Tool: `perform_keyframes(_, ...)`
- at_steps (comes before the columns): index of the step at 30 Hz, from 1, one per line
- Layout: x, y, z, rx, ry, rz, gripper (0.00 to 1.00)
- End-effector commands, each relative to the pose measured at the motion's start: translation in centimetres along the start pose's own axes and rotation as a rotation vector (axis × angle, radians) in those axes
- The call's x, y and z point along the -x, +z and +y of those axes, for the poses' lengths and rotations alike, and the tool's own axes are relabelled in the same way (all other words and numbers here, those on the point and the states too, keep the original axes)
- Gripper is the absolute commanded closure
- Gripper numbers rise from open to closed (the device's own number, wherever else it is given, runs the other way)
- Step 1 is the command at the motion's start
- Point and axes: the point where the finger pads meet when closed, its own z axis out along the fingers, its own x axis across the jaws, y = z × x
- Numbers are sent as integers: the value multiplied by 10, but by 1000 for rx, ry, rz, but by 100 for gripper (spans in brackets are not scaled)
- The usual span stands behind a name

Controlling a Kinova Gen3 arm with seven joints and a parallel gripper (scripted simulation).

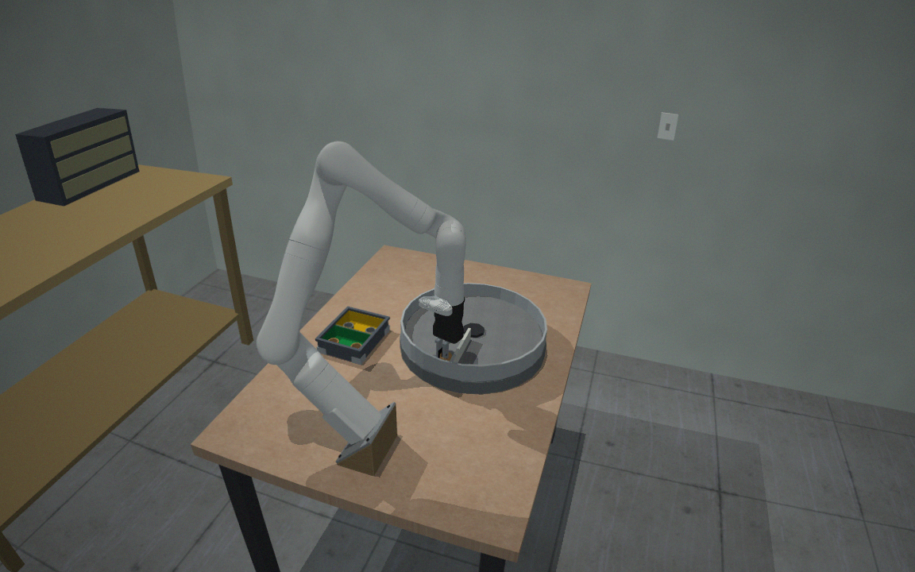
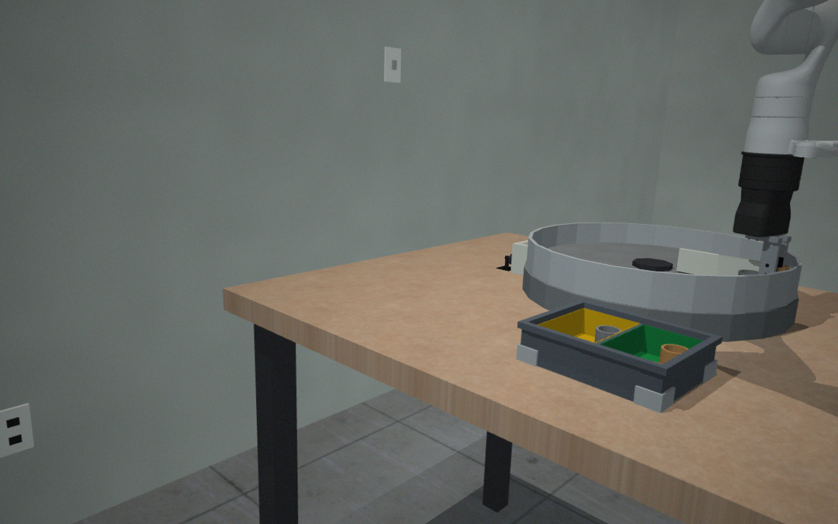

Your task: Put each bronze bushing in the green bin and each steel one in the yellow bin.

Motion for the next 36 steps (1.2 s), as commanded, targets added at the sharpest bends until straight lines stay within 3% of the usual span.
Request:
perform_keyframes(1, 1, -2, 0, 3, 0, -2, 100)
perform_keyframes(36, 1, -11, 0, 2, 0, -2, 100)
